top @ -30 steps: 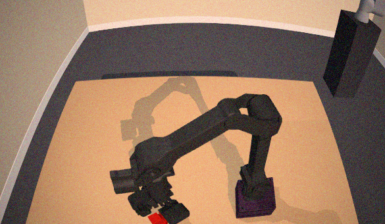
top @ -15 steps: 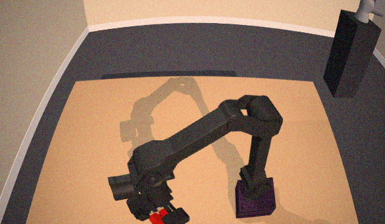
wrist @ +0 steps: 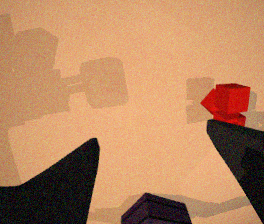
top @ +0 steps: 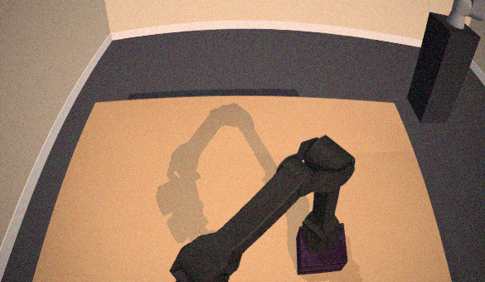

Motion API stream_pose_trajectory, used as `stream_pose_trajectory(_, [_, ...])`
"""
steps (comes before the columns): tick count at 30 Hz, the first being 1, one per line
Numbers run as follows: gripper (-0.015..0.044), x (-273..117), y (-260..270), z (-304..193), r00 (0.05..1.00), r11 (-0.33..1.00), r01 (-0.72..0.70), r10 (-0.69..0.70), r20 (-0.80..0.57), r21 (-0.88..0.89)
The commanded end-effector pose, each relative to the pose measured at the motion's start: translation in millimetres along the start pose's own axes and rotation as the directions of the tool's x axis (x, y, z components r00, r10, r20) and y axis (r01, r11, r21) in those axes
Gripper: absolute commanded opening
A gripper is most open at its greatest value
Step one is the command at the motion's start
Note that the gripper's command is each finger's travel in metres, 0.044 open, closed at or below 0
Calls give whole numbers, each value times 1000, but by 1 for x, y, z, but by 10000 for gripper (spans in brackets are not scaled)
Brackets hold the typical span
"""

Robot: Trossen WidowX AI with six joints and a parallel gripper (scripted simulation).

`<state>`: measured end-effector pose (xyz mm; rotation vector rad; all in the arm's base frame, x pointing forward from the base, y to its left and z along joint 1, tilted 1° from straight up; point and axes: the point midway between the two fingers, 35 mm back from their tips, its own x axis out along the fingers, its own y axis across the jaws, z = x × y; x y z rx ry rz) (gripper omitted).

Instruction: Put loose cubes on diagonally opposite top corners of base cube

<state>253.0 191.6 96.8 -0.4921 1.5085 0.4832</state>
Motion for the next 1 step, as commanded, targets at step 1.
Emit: stream_pose_trajectory(1, [400, 1, 0, 0, 1000, 1000, 1, -1, -5, 5])
